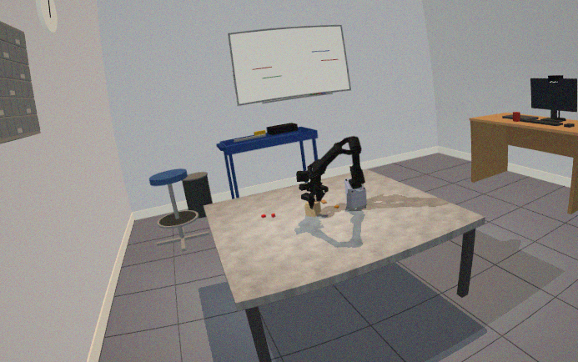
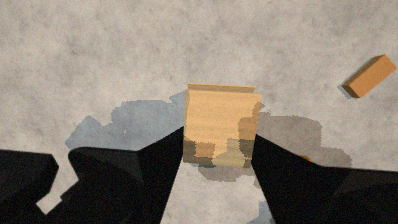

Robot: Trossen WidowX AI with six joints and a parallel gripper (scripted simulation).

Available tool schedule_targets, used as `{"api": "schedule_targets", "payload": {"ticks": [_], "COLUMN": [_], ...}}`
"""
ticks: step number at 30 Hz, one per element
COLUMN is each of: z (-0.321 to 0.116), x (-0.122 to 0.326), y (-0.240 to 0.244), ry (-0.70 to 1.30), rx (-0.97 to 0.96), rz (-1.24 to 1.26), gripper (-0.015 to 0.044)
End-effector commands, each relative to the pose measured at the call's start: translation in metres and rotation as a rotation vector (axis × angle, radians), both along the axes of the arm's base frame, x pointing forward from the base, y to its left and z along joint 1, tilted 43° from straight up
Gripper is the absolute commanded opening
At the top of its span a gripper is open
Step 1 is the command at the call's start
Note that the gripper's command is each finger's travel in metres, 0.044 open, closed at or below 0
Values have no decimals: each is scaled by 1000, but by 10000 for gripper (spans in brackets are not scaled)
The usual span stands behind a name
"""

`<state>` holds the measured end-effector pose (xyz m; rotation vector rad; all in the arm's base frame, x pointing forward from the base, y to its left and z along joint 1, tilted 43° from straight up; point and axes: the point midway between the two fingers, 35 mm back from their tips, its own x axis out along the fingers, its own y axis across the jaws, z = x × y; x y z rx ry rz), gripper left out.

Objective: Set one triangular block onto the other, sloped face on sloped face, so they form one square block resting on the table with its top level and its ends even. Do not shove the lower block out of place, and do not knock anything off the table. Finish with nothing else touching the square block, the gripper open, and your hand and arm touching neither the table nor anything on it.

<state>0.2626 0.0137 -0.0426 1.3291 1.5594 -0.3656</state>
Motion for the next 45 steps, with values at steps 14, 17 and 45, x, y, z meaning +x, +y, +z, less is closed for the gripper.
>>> {"api": "schedule_targets", "payload": {"ticks": [14, 17, 45], "z": [-9, -9, -10], "x": [2, 2, 2], "y": [5, 5, 5], "ry": [0, 0, 0], "rx": [6, 6, 4], "rz": [-4, -4, -3], "gripper": [0, 0, 0]}}
